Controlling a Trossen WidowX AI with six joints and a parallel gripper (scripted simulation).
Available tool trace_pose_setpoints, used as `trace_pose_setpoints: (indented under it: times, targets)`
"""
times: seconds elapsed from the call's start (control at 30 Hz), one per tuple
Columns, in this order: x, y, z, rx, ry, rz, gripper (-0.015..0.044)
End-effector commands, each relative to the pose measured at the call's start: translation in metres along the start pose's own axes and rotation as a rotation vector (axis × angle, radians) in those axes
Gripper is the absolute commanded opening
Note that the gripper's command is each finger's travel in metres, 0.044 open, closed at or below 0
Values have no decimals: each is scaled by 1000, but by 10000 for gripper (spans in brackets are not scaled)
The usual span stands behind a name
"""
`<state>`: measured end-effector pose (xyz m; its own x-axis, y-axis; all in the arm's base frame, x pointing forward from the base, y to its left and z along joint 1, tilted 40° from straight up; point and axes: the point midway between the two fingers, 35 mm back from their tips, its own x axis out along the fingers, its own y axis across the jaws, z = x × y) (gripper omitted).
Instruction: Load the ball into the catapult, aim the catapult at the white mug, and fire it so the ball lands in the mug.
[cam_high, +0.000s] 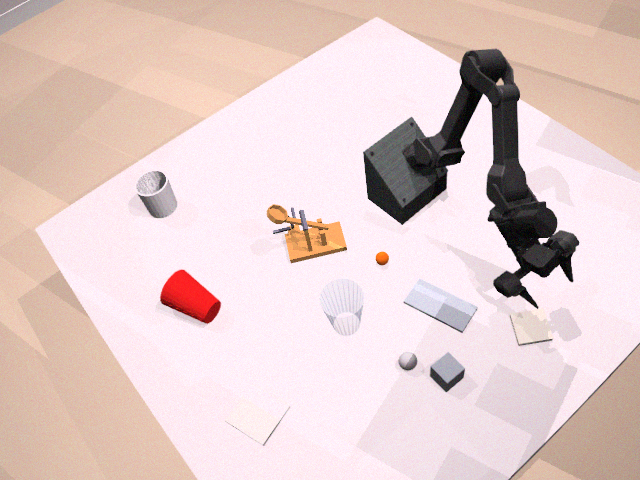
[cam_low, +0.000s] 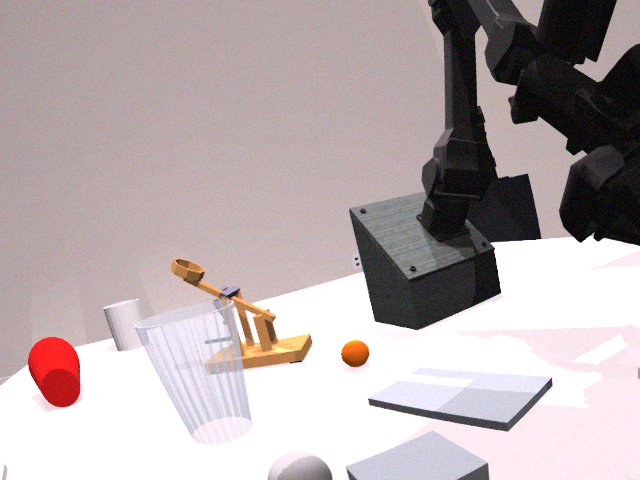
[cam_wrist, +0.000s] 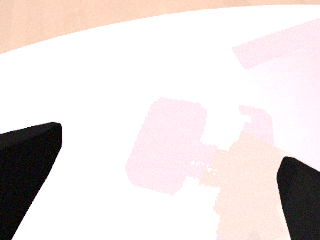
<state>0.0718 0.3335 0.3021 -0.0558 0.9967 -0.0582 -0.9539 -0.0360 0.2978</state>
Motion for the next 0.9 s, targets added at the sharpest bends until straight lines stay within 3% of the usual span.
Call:
trace_pose_setpoints:
  times: [0.0,0.43,0.87]
  targets:
    - [-1,-29,1,8,30,-79,440]
    - [-27,-127,-3,84,132,-343,440]
    - [-83,-214,-13,212,218,-591,440]
